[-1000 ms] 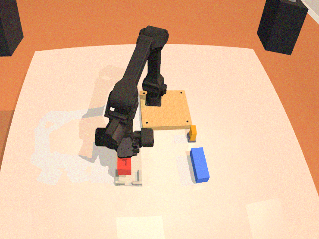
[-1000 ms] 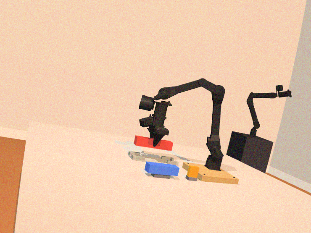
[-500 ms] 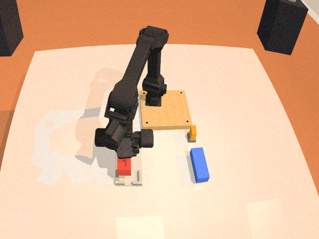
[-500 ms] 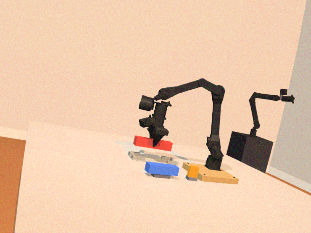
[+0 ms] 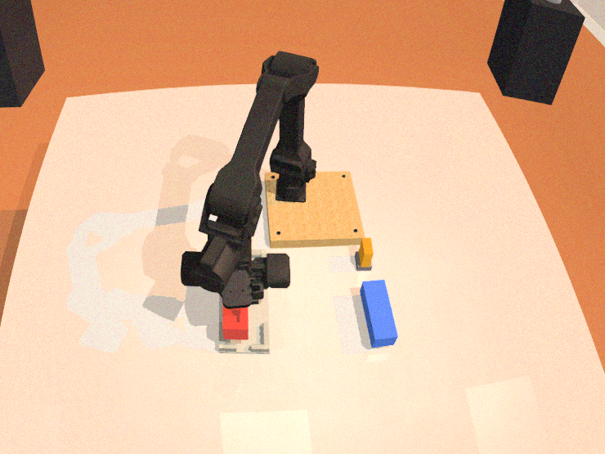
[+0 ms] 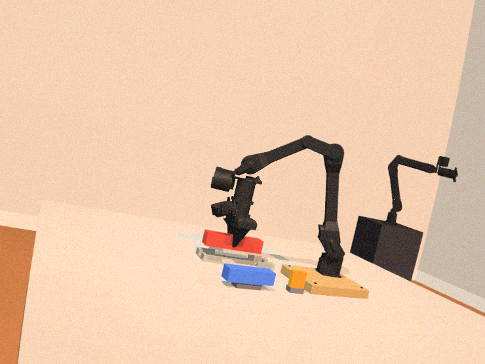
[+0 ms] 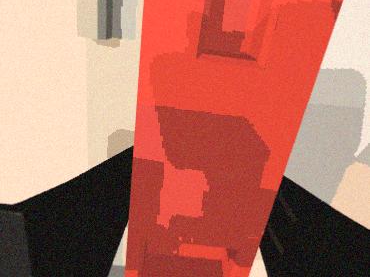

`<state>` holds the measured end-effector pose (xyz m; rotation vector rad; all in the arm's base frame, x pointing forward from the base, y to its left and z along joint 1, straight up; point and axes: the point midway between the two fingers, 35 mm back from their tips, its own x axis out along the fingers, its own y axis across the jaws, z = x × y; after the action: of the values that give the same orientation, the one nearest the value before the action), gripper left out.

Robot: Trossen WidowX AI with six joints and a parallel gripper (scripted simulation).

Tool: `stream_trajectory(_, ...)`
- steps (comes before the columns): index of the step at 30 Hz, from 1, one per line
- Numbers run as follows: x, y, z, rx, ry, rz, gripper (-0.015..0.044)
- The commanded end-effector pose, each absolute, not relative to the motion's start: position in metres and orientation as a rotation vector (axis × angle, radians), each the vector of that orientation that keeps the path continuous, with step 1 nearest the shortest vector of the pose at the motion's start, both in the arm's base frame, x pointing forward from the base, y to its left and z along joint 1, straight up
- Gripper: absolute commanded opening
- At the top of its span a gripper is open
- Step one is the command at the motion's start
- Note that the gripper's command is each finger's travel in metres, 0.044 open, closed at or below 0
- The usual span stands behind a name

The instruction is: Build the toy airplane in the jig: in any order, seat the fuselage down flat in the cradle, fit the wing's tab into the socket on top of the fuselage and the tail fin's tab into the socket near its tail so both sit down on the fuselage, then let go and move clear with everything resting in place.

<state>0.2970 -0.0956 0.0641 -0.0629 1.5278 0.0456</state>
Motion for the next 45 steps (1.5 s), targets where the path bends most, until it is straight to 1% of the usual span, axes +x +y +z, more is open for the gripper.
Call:
stream_trajectory(1,0.2947,-0.0948,0.0524,-0.061,1.542,0.054,0.0195)
stream_trajectory(15,0.2946,-0.0947,0.0454,-0.061,1.542,0.054,0.0195)
stream_trajectory(20,0.2957,-0.0952,0.0480,-0.061,1.535,0.048,0.0161)
stream_trajectory(25,0.2957,-0.0952,0.0480,-0.061,1.535,0.048,0.0030)
stream_trajectory(40,0.2957,-0.0952,0.0480,-0.061,1.535,0.048,0.0424)
stream_trajectory(41,0.2957,-0.0952,0.0480,-0.061,1.535,0.048,0.0440)
stream_trajectory(45,0.2957,-0.0952,0.0480,-0.061,1.535,0.048,0.0440)
